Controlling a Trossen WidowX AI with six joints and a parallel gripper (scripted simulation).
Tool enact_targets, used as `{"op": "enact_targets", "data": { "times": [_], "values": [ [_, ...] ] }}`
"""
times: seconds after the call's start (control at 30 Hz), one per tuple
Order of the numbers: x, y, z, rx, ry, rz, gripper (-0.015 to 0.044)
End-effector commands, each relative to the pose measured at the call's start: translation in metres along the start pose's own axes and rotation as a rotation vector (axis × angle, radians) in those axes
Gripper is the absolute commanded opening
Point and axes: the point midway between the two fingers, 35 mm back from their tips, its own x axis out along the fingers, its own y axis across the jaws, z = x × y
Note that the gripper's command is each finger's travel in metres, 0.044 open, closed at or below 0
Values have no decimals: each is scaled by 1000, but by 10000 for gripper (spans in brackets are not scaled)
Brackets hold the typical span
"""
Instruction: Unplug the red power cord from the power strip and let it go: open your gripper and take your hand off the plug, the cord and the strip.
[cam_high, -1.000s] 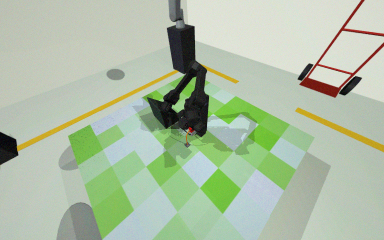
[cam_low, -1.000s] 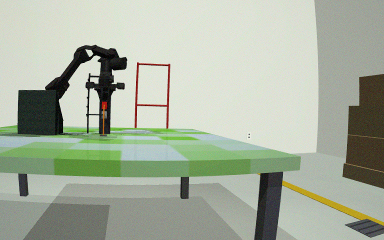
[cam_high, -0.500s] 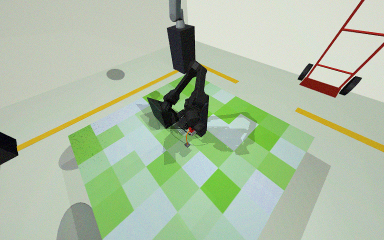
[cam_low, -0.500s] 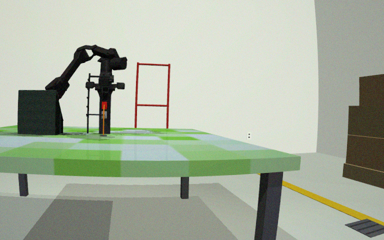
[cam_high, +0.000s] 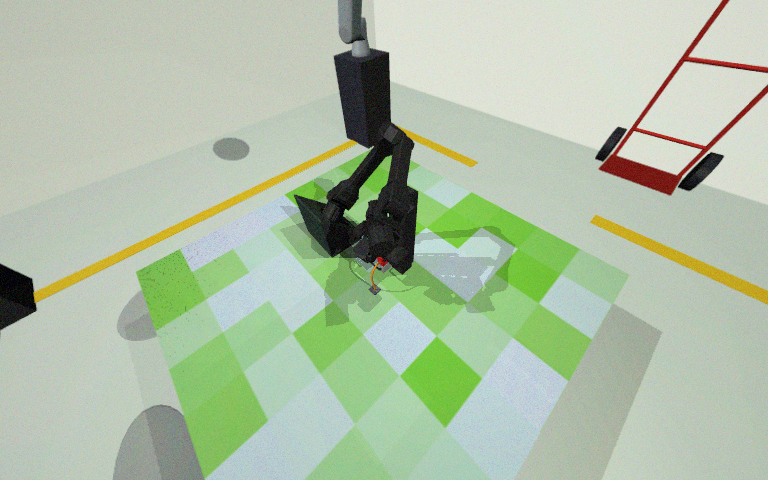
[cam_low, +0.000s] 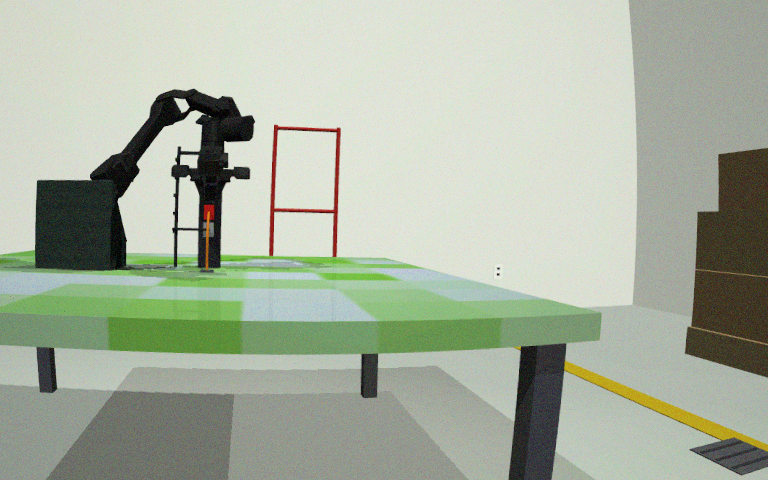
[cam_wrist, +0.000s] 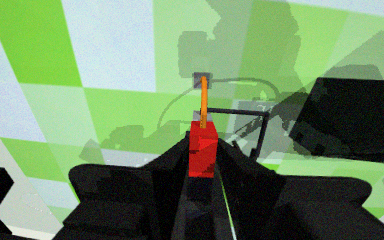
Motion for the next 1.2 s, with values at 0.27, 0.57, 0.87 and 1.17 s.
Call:
{"op": "enact_targets", "data": {
  "times": [0.27, 0.57, 0.87, 1.17],
  "values": [
    [-10, 1, 39, 6, -55, 8, 0],
    [-7, -1, 35, 7, -49, 10, 157],
    [-9, 0, 42, 7, -50, 10, 394],
    [-23, -1, 95, 6, -53, 10, 440]
  ]
}}
